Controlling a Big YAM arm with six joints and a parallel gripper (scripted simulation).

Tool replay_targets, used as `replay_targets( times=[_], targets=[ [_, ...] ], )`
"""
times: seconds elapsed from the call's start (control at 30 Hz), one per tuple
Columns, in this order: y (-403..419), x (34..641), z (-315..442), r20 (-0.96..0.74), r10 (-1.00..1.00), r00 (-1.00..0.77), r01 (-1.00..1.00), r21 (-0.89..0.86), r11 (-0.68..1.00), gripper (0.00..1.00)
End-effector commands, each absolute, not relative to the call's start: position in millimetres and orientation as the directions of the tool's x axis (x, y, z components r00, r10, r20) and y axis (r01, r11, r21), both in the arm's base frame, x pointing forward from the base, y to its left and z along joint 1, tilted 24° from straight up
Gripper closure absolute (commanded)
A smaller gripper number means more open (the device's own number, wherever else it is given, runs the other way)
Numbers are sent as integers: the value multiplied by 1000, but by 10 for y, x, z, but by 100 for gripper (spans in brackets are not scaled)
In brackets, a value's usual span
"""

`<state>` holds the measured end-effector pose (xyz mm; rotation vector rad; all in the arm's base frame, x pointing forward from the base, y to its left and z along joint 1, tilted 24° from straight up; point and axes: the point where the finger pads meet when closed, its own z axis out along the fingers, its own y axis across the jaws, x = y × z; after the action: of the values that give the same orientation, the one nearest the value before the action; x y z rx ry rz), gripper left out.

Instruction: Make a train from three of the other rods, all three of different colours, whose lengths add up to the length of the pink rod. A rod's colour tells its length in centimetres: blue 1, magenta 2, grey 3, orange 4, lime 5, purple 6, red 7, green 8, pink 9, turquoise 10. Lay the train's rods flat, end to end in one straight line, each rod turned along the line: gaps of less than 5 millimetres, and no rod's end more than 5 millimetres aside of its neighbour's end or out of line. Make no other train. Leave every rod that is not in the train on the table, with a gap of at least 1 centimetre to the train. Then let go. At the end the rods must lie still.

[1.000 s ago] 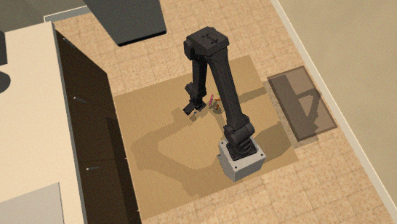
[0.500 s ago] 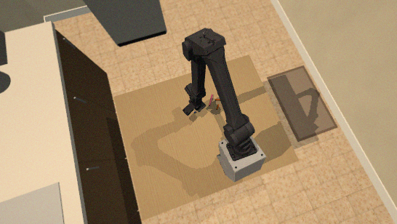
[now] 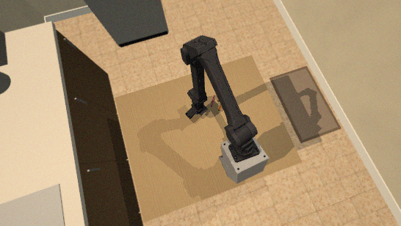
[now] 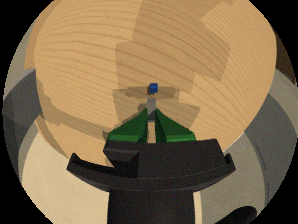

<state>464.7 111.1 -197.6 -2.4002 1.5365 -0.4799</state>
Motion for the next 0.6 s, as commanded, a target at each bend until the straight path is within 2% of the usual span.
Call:
replay_targets(
  times=[0.0, 0.57],
  targets=[
    [1069, 4716, -1995, 142, -910, 389, -821, -395, -412, 96],
    [1071, 4767, -2026, 143, -911, 386, -818, -404, -410, 96]
  ],
)
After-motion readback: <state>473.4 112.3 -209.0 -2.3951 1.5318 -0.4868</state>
